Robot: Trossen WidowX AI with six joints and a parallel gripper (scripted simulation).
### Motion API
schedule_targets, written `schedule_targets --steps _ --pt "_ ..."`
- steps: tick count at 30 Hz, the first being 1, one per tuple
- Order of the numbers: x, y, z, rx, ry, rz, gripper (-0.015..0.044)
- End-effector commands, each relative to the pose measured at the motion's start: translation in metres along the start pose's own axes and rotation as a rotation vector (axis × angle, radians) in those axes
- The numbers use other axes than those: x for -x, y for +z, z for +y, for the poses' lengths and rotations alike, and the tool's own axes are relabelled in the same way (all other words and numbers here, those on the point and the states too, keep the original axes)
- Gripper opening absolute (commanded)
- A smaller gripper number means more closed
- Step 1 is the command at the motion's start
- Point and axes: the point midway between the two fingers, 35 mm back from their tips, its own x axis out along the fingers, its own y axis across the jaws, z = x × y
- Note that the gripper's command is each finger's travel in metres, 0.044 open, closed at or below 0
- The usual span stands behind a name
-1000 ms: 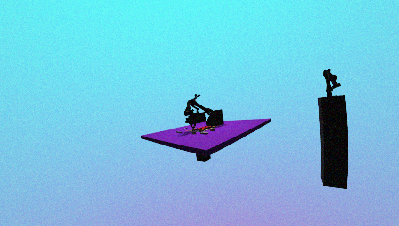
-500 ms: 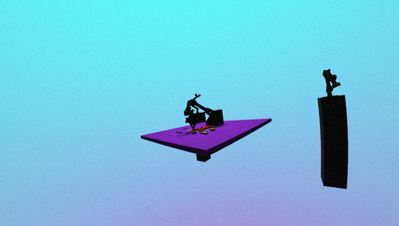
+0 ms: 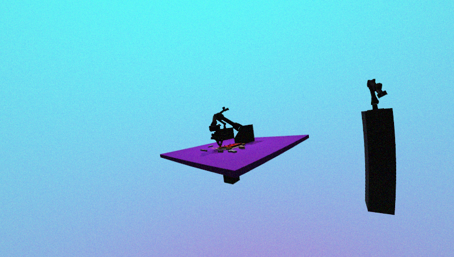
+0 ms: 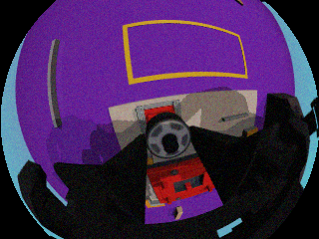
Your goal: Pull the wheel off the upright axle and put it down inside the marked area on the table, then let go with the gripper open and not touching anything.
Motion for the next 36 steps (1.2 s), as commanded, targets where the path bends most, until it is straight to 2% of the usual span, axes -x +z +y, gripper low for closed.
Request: schedule_targets --steps 1,36 --pt "0.005 -0.002 0.000 0.006 0.004 0.000 0.0000" --pt "0.017 -0.002 0.000 0.007 0.007 0.000 0.0000"
